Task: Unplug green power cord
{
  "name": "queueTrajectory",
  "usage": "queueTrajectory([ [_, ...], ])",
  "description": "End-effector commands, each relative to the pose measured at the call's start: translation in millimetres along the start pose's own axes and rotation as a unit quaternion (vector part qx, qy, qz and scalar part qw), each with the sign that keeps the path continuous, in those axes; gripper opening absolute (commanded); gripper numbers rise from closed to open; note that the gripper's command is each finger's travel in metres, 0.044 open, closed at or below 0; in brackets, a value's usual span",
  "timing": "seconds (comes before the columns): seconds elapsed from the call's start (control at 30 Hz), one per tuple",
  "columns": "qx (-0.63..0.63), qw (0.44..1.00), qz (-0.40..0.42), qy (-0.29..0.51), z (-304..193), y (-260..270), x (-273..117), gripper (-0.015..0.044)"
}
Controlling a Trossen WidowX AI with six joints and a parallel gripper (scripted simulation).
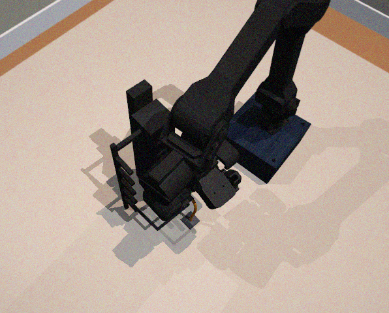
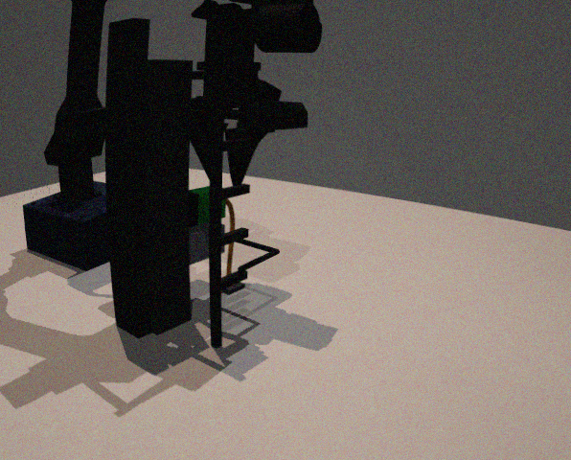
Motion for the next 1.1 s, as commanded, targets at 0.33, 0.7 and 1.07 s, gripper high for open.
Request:
queueTrajectory([
  [0.33,-0.001,1.000,0.002,0.005,-19.9,-2.2,1.6,0.0160],
  [0.7,-0.001,1.000,0.002,0.005,-20.0,-2.1,12.5,0.0160],
  [1.07,-0.001,1.000,0.002,0.005,-20.1,-2.1,13.6,0.0160],
])
Point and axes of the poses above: the point midway between the two fingers, 35 mm back from their tips, its own x axis out along the fingers, its own y axis across the jaws, z = x × y, the point moved 6 cm from there along -x, back along the fingers, and after that the axes turned 15 degrees about x, right-handed, at the moved point
